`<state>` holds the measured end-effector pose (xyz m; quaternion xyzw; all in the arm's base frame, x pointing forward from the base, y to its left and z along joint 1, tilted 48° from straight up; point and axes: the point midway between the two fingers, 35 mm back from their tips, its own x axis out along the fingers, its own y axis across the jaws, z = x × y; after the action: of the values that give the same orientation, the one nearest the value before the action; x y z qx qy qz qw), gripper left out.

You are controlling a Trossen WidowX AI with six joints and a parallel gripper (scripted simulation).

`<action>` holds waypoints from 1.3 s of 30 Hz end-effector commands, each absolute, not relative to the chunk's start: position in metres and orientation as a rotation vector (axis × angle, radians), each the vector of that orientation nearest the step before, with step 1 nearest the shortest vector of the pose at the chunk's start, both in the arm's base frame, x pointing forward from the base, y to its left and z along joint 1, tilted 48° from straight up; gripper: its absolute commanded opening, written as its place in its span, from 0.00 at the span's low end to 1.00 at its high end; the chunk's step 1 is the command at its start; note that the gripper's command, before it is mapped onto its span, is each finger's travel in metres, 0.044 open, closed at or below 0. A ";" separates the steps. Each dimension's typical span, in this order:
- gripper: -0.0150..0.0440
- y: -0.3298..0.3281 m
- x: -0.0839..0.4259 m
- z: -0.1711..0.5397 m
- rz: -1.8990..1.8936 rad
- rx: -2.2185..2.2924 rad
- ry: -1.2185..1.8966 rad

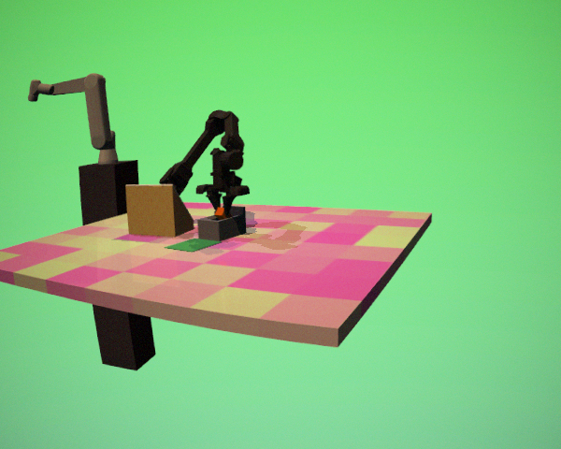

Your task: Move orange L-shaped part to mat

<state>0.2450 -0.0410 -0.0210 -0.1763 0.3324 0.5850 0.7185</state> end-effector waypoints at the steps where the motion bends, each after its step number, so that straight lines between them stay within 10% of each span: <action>1: 0.25 -0.044 0.245 -0.018 1.296 -0.390 0.735; 39: 0.25 -0.087 0.238 0.023 1.295 -0.388 0.737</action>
<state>0.2386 -0.0828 0.0181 -0.1742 0.3342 0.5851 0.7181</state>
